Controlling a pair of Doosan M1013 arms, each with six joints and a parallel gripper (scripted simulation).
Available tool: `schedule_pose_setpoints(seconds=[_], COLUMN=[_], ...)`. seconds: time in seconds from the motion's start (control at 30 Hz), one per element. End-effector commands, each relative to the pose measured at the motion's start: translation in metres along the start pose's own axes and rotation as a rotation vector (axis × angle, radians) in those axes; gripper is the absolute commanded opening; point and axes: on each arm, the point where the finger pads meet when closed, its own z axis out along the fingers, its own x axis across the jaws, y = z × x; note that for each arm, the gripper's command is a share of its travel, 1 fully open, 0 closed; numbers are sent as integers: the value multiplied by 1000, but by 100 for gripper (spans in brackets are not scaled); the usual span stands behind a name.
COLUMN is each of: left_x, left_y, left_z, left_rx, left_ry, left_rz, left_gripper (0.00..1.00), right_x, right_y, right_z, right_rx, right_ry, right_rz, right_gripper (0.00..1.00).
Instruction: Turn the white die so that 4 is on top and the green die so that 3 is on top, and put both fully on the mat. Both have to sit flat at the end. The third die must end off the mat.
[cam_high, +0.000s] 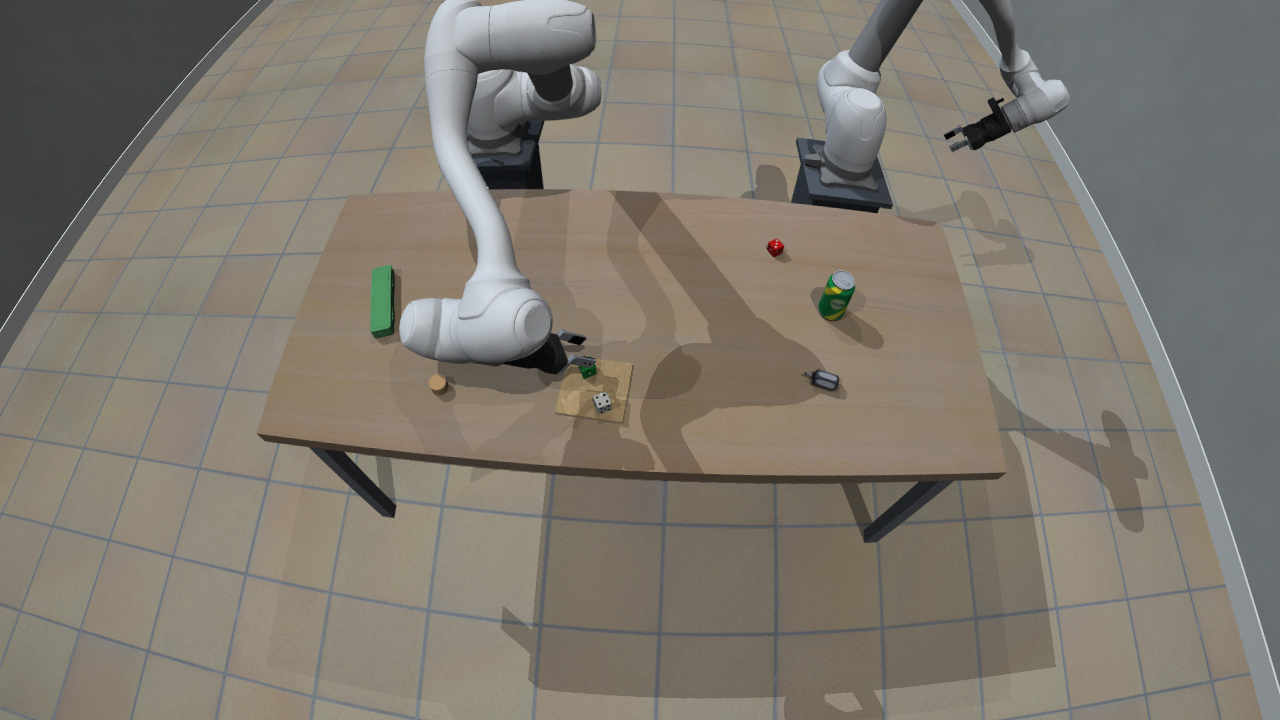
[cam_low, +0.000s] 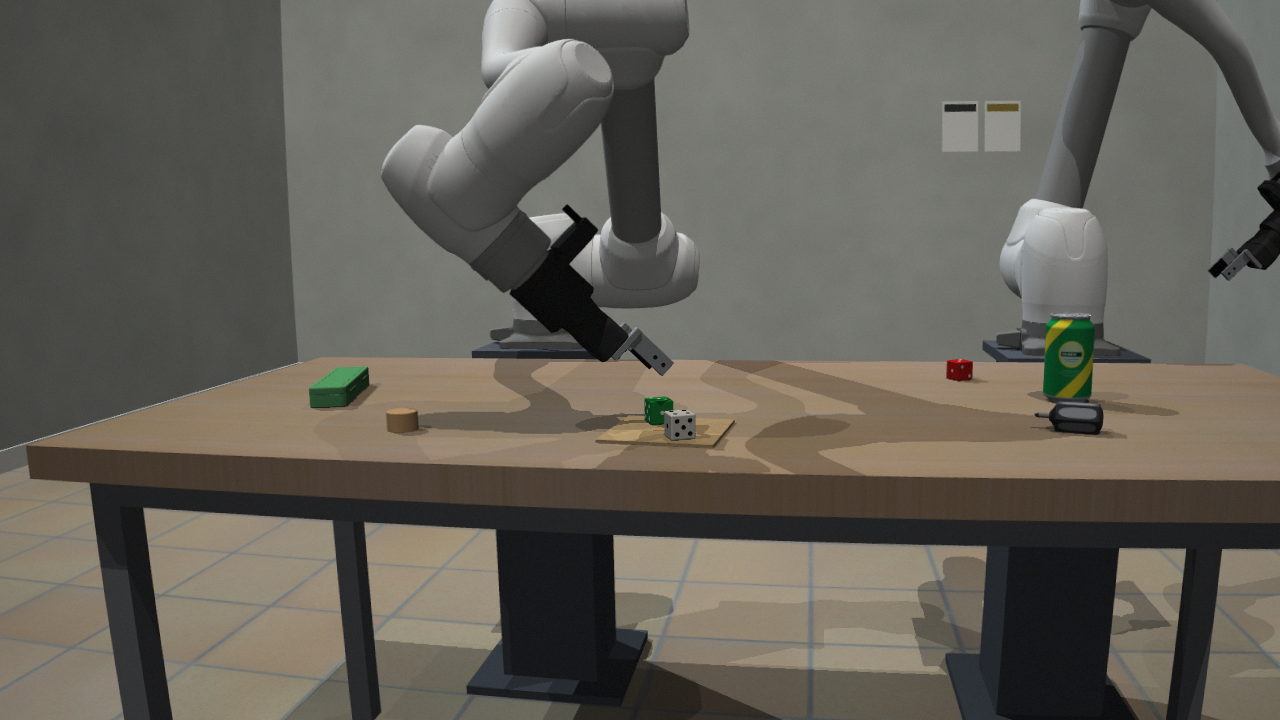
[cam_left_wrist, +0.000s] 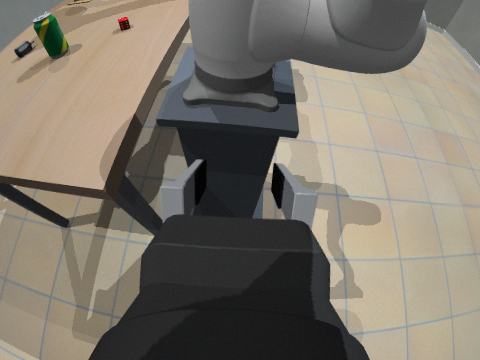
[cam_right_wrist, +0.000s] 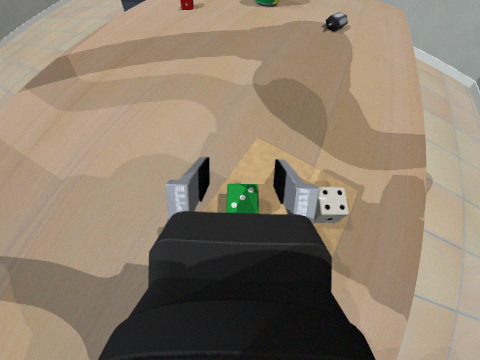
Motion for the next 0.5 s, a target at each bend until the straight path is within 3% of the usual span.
schedule_pose_setpoints(seconds=[0.0, 0.3, 0.47], left_x=[4, 4, 4], left_y=[-3, -3, -3], left_z=[2, 2, 2], left_rx=[3, 3, 3], left_ry=[7, 7, 7], left_rz=[-7, -7, -7], left_gripper=[100, 100, 100], right_x=[1, 1, 0], right_y=[-4, -5, -6], right_z=[-7, -8, -5], right_rx=[-2, -17, -150], right_ry=[1, -1, -7], right_rz=[2, 3, 6], right_gripper=[100, 100, 100])
